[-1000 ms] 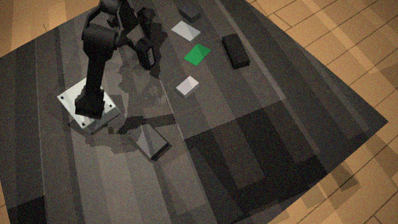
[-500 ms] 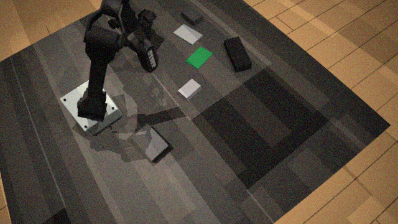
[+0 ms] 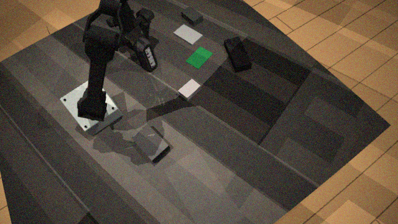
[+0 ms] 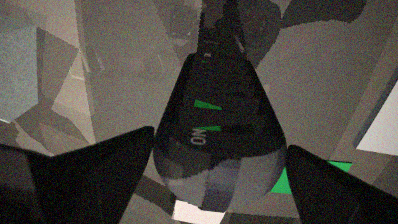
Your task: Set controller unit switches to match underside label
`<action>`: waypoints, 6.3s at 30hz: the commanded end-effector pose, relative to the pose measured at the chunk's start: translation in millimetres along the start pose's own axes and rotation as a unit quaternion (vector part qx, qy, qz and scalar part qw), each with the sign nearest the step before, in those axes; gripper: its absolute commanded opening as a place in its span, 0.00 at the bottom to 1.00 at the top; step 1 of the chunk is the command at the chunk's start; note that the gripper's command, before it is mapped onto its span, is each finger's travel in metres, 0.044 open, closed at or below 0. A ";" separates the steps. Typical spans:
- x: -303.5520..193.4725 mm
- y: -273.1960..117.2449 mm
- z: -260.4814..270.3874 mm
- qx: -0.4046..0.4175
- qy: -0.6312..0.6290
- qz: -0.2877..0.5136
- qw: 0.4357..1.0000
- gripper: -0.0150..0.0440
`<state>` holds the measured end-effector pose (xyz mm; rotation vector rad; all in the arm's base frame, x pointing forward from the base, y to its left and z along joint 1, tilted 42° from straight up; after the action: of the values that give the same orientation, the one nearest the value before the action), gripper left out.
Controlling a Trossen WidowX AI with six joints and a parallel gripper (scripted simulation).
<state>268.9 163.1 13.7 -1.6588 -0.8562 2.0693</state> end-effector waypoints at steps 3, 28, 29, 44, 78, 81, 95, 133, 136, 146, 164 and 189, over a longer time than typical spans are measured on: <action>6.7 1.6 0.1 0.005 0.000 -0.012 1.000 0.83; 24.3 1.3 0.1 0.004 0.000 -0.041 0.999 0.83; 25.0 1.4 0.1 0.004 0.000 -0.043 0.999 0.83; 35.4 2.3 0.1 0.004 0.000 -0.061 0.998 0.83; 60.2 7.1 0.2 0.004 0.000 -0.081 0.997 0.83; 62.5 7.7 0.2 0.004 0.000 -0.082 0.997 0.83; 73.1 11.3 0.3 0.004 0.000 -0.082 0.997 0.83; 99.7 25.4 0.4 0.004 0.000 -0.082 0.997 0.83; 101.7 26.8 0.4 0.004 0.000 -0.082 0.997 0.83; 108.0 31.6 0.5 0.004 0.001 -0.083 0.997 0.83; 118.5 41.2 0.6 0.003 0.001 -0.083 0.997 0.83; 131.2 56.5 0.7 0.003 0.001 -0.083 0.997 0.83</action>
<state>240.5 202.6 -119.5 -1.5228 -0.9560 1.9543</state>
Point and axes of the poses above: the point midway between the two fingers, 35 mm back from their tips, its own y axis out along the fingers, its own z axis across the jaws, x = y × z, the point moved 2 cm from there along -y, back along the fingers
